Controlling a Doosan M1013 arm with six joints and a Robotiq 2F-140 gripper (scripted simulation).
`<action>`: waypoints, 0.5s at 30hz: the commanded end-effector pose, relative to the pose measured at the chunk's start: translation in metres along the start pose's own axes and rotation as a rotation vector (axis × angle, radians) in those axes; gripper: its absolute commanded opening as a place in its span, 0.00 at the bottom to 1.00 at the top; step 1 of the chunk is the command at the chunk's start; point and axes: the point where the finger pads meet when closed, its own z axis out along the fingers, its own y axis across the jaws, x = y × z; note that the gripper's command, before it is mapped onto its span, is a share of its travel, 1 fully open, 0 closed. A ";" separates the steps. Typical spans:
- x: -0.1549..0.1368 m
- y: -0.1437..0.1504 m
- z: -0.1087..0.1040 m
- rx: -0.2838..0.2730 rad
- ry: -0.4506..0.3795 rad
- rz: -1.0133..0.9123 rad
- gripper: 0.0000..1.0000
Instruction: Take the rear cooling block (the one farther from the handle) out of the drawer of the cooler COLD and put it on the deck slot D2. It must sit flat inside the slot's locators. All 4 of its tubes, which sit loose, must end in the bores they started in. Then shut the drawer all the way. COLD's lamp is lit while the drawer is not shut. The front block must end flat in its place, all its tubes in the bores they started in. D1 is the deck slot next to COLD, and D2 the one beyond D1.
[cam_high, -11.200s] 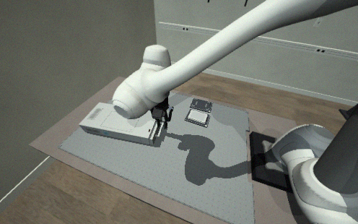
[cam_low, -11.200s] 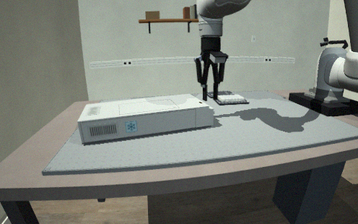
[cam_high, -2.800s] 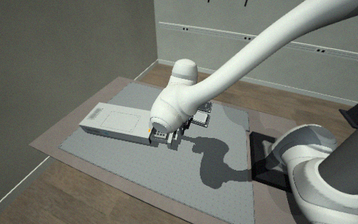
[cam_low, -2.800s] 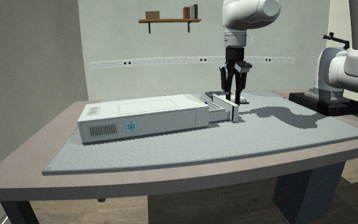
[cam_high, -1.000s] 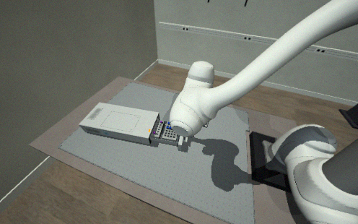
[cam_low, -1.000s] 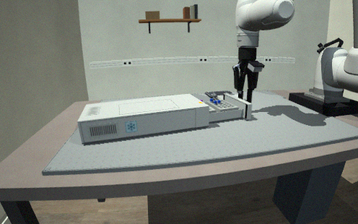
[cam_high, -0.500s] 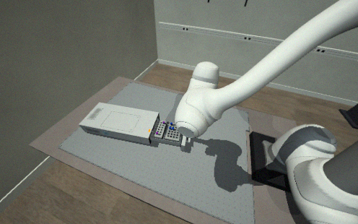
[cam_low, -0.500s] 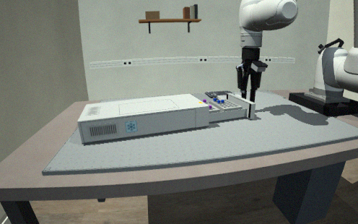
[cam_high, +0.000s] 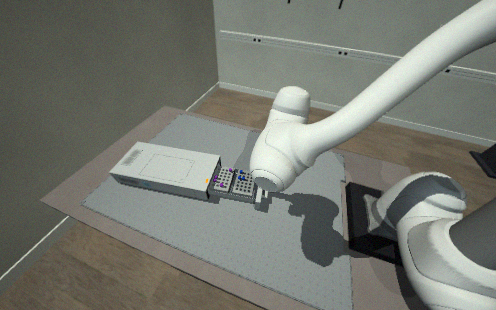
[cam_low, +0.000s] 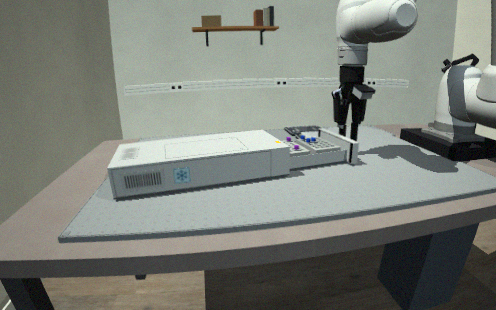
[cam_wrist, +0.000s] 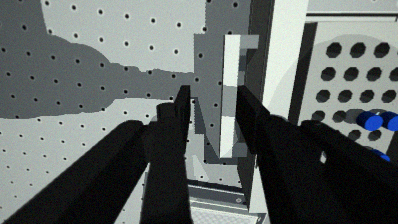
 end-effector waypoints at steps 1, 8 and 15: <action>-0.001 -0.004 0.000 0.000 0.001 0.001 0.34; -0.001 -0.005 0.000 0.000 0.001 0.001 0.34; -0.001 -0.007 0.000 0.000 0.001 0.001 0.34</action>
